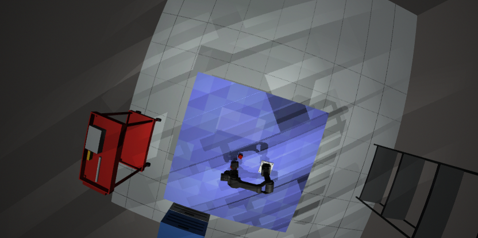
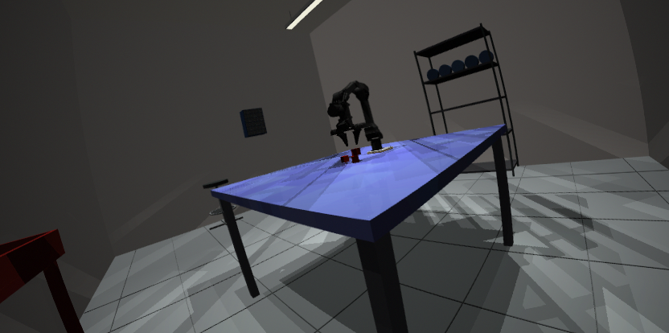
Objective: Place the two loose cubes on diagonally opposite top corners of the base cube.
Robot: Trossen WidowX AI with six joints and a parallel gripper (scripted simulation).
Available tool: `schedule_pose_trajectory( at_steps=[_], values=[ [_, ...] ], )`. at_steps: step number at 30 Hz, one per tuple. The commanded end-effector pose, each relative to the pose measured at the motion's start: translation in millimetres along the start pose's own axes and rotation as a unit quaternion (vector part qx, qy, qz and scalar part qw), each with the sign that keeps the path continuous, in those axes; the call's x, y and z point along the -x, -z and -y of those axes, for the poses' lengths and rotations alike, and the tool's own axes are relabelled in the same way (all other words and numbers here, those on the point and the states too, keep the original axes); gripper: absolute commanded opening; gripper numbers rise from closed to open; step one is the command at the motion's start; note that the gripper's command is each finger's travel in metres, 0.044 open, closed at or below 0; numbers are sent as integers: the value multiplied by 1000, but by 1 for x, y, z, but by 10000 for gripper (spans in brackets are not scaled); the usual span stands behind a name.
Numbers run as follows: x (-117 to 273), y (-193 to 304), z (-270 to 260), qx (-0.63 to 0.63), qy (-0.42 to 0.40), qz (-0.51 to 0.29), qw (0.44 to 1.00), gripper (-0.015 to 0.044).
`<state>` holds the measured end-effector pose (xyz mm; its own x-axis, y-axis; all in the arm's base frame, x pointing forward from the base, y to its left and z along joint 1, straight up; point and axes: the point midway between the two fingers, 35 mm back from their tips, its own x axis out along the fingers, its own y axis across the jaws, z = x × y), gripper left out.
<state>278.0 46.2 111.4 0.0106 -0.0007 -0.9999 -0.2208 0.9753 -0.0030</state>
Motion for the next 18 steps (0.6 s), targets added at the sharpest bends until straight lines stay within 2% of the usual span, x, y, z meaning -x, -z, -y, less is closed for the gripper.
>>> schedule_pose_trajectory(
  at_steps=[1,10,18],
  values=[
    [11,5,18,83,4,10,996,265],
    [25,20,51,260,9,10,965,265],
    [36,37,75,414,9,6,910,265]
  ],
)
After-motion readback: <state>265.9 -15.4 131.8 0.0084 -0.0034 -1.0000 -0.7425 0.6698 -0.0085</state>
